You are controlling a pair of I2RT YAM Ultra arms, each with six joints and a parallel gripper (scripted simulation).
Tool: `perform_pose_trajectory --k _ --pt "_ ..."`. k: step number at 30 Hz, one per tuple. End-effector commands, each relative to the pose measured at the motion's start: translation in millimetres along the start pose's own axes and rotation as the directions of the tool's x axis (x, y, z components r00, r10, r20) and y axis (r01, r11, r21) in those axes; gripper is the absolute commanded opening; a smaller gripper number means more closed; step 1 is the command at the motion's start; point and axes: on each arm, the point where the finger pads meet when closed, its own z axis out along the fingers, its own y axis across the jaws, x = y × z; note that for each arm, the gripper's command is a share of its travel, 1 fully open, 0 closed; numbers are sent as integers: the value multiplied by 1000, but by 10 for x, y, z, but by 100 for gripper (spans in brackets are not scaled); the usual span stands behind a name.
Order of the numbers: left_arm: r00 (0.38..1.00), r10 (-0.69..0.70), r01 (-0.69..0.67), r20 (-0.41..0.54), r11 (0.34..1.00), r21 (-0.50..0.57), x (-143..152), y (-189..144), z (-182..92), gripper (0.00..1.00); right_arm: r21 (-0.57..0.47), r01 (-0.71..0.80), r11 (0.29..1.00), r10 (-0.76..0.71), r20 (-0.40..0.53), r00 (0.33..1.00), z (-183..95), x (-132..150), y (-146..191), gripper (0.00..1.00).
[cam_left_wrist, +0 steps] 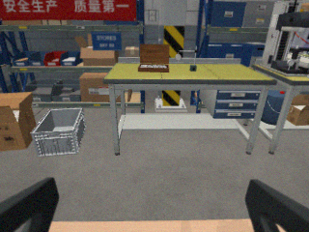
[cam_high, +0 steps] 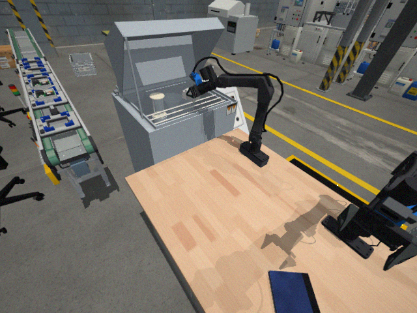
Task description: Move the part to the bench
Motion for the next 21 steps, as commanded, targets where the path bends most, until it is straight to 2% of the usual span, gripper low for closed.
perform_pose_trajectory --k 1,9,11,15,21 --pt "999 4 -4 44 1000 -5 -194 -6 -67 100 -54 2 999 9 202 979 -313 -651 282 76" --pt "999 4 -4 44 1000 -5 -194 -6 -67 100 -158 72 985 -42 183 982 -333 -502 904 76" --pt "999 4 -4 44 1000 -5 -194 -6 -67 100 -158 72 985 -42 183 982 -333 -502 904 76" --pt "999 4 -4 44 1000 -5 -194 -6 -67 100 -205 98 974 -64 169 984 -339 -396 1194 76" --pt "999 4 -4 44 1000 -5 -194 -6 -67 100 -288 150 946 -93 203 975 -616 -386 1614 76"
